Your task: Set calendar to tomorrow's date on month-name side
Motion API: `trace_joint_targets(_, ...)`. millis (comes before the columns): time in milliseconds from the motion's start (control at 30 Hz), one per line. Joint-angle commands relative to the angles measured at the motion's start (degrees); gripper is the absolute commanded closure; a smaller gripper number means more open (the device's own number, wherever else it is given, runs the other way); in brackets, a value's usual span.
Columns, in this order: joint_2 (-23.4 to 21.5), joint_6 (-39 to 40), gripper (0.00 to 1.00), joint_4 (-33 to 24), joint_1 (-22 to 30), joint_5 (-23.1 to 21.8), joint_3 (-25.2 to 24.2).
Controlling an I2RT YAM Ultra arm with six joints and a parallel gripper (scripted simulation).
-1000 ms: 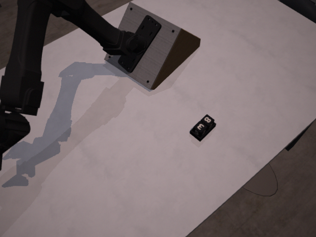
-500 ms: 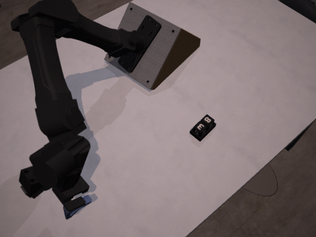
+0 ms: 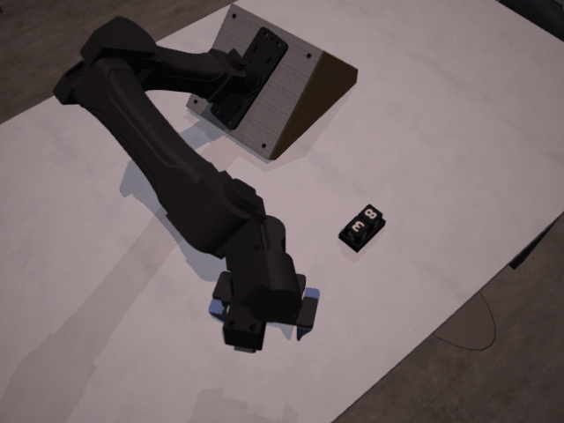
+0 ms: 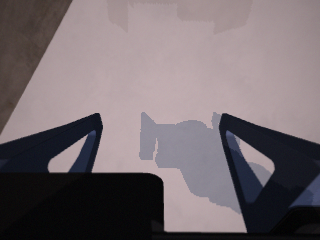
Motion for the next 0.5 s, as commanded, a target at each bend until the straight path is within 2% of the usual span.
trace_joint_targets(0,0.97,0.8,0.0,-7.56,4.51,-0.42,1.32)
trace_joint_targets(233,6.61,1.8,0.0,-19.11,15.75,-1.95,2.01)
trace_joint_targets(267,6.78,1.83,0.0,-19.45,16.08,-2.0,2.03)
trace_joint_targets(433,11.3,2.62,0.0,-28.72,25.09,-3.22,2.58)
trace_joint_targets(467,11.3,2.62,0.0,-28.72,25.09,-3.22,2.58)
